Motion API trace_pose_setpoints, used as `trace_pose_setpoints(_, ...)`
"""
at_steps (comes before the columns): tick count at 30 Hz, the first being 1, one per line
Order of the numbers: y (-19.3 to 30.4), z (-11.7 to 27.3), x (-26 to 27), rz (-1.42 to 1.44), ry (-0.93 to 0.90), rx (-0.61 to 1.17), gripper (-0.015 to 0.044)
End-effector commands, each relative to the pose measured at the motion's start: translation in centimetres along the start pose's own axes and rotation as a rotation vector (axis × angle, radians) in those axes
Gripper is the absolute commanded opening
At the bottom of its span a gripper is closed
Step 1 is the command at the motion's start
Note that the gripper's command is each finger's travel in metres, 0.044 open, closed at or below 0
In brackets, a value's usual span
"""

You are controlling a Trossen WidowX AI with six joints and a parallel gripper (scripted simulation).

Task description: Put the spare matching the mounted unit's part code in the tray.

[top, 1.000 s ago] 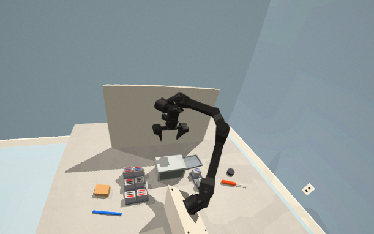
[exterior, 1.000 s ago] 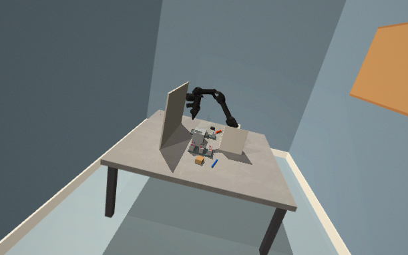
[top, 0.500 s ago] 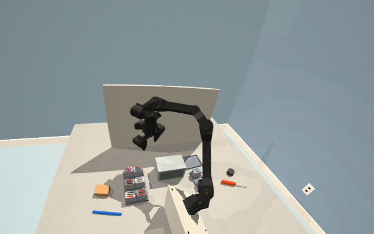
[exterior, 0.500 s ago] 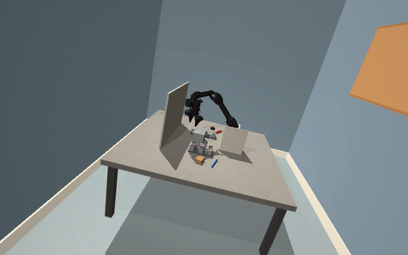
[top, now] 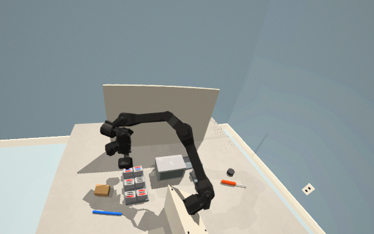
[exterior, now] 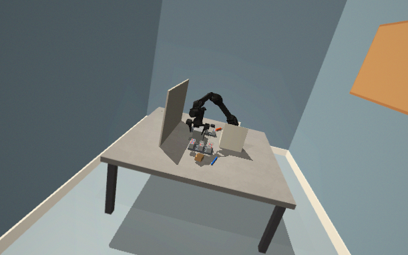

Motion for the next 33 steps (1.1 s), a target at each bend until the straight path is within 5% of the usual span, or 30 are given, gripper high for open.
trace_pose_setpoints(1, -0.3, 0.0, -0.3, 0.032, 0.003, -0.017, 0.0440)
trace_pose_setpoints(8, -0.1, -3.9, -0.8, 0.032, 0.003, -0.015, 0.0300)
trace_pose_setpoints(33, -0.2, -6.4, -1.3, 0.032, 0.004, -0.016, 0.0300)
Point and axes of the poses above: the point midway between the two fingers, 35 mm back from their tips, its own z axis back along the fingers, its own x axis across the jaws, y = z × x, the point moved 8 cm from there along z, back along the fingers, and after that the axes turned 9 degrees about z, right-handed, at the moved point
